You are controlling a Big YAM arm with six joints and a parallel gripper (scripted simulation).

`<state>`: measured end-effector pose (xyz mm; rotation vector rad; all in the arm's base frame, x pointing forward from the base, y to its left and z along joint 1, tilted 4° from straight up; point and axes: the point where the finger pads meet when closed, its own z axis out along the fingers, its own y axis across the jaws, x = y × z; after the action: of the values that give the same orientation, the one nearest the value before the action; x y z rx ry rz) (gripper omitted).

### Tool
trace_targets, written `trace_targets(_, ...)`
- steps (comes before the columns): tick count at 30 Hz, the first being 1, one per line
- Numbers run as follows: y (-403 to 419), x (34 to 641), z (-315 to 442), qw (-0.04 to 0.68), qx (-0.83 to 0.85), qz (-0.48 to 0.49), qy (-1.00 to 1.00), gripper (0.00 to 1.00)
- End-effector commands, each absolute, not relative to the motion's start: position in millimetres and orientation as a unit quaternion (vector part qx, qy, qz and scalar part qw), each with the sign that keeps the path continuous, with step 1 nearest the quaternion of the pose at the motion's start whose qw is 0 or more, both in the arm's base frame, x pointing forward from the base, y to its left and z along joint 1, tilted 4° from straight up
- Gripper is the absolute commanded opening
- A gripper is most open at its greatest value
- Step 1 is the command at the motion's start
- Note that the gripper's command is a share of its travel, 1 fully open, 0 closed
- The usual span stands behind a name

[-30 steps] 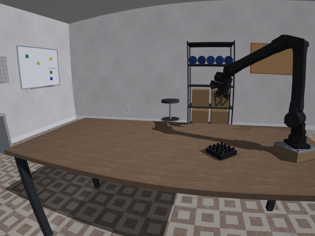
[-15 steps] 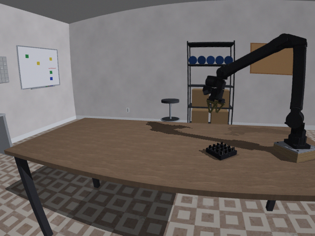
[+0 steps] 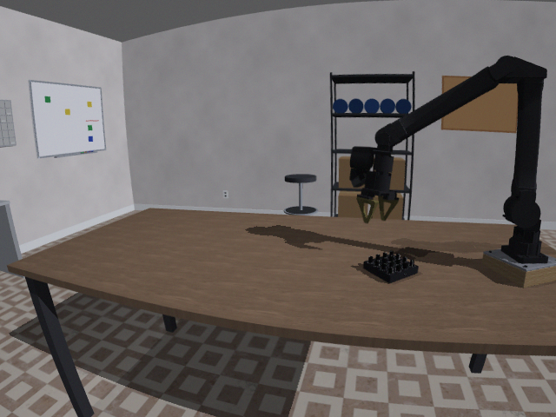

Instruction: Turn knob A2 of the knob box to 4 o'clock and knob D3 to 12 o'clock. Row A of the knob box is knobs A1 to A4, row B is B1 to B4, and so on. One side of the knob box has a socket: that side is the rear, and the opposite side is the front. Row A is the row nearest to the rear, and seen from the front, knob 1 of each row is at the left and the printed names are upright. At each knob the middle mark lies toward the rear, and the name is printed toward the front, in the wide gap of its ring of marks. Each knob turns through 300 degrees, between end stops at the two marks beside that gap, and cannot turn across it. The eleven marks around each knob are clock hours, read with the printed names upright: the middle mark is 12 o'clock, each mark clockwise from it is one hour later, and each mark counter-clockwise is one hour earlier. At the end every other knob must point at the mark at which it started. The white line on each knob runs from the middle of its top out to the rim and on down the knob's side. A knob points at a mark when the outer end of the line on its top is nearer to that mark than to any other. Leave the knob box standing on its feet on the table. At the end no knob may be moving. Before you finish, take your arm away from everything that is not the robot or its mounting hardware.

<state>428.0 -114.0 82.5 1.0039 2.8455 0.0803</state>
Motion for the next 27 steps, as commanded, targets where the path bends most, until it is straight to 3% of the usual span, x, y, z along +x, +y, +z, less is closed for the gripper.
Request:
trace_targets(1,-96,434,92,0.082,0.383,0.023,0.92,1.0)
trace_targets(15,26,396,54,0.048,0.441,-0.01,0.896,1.0)
trace_targets(27,31,393,46,0.042,0.456,-0.017,0.889,1.0)
